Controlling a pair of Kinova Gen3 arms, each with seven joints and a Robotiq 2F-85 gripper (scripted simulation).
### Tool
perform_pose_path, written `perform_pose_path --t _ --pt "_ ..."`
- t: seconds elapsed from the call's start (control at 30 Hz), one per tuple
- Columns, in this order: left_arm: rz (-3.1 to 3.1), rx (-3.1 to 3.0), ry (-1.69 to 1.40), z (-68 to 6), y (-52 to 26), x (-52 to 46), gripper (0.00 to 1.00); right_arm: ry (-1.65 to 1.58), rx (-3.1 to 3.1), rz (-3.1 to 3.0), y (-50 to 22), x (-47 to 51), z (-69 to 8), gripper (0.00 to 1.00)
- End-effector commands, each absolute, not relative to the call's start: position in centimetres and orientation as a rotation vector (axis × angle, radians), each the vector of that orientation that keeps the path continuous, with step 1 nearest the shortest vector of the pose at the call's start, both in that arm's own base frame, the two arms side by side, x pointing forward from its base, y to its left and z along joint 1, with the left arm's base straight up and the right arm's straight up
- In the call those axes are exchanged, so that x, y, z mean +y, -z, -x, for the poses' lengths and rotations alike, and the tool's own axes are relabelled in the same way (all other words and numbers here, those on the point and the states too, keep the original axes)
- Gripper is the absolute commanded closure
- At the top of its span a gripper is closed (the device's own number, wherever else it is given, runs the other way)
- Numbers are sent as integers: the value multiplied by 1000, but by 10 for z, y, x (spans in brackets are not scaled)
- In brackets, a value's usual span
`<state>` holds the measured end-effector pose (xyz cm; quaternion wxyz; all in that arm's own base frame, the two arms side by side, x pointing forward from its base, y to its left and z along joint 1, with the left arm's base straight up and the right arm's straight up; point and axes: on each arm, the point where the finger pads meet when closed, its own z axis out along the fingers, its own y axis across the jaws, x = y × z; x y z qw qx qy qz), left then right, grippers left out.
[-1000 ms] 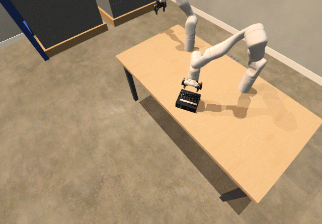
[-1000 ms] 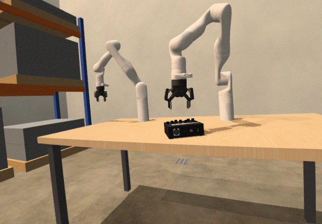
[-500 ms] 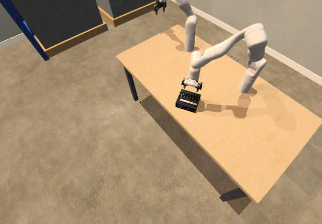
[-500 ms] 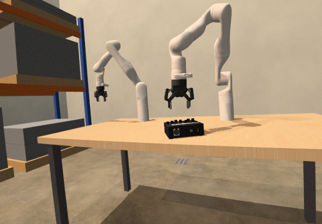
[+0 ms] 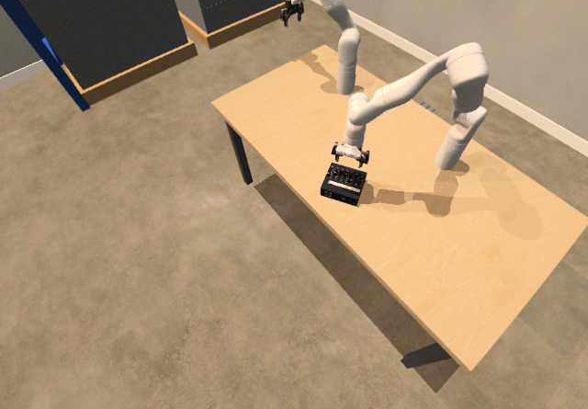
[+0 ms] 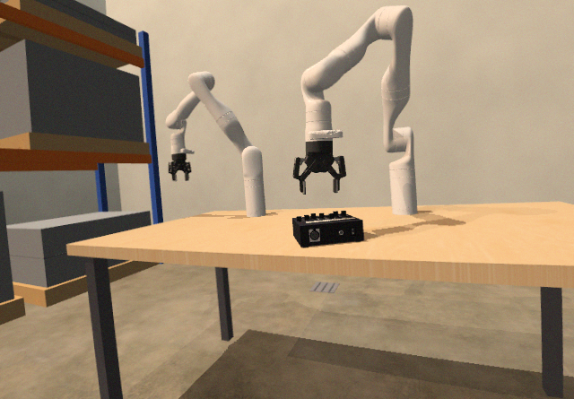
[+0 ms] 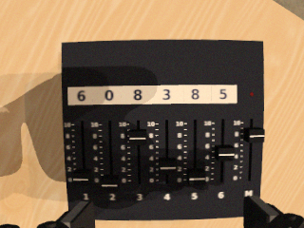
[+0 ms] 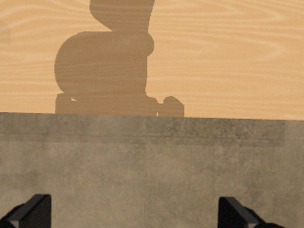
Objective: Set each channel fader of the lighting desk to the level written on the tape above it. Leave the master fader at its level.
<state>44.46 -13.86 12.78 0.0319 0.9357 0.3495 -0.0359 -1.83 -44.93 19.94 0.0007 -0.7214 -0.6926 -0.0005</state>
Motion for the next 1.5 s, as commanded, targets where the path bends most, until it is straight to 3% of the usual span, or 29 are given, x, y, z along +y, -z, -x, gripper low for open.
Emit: perform_pose_path --t 0.0,0.6,1.47 --pt "-2904 1018 98 -448 -134 -137 2 0 -2176 2266 -200 -450 18 2" --pt "-3128 284 1 -473 -194 -116 2 0 -2176 2266 -200 -450 18 2" --pt "-3095 429 16 -464 -180 -129 2 0 -2176 2266 -200 -450 18 2"
